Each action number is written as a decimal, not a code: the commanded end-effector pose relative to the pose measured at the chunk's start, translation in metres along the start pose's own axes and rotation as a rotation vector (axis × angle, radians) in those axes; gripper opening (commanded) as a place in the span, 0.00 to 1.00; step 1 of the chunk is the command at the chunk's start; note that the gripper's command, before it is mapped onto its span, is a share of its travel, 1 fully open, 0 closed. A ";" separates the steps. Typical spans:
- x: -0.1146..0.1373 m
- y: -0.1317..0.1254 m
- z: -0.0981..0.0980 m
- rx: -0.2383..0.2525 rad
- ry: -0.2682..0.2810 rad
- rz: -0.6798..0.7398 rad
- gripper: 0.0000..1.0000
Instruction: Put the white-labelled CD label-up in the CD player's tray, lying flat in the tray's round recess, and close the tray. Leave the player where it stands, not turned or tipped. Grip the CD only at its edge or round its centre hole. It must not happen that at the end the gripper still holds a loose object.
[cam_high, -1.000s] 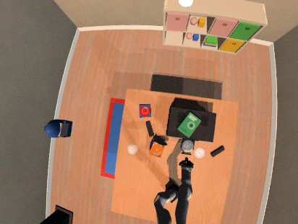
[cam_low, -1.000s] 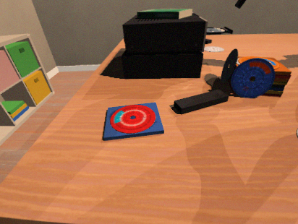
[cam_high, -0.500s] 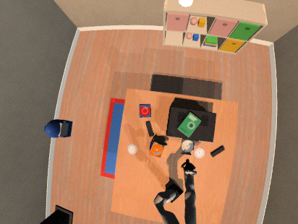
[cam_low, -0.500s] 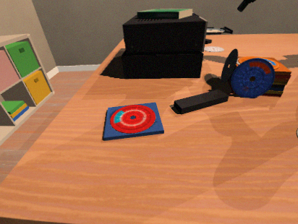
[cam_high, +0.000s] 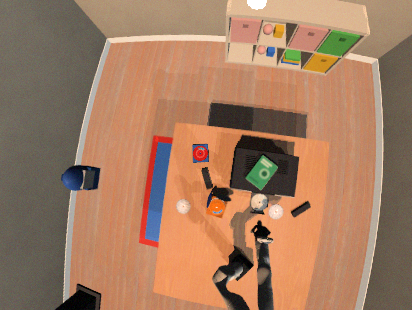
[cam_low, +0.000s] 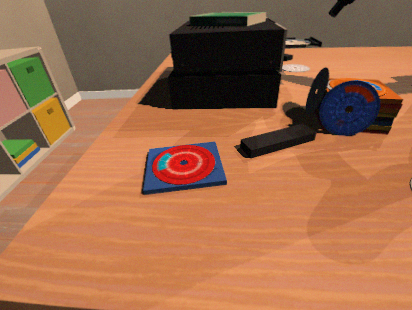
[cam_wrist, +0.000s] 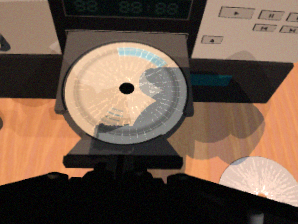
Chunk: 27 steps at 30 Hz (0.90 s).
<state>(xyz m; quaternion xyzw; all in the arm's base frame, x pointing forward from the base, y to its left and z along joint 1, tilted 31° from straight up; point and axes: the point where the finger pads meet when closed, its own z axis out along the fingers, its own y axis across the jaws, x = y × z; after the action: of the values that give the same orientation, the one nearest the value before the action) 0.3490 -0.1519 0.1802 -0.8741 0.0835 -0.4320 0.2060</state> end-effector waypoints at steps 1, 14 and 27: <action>0.000 0.000 0.001 0.001 0.001 0.001 0.10; -0.011 0.000 0.016 0.001 0.001 0.001 0.10; -0.030 0.000 0.044 0.001 0.002 0.001 0.10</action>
<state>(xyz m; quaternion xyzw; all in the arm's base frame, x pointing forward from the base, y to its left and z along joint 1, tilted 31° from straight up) 0.3599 -0.1404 0.1429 -0.8756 0.0867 -0.4326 0.1966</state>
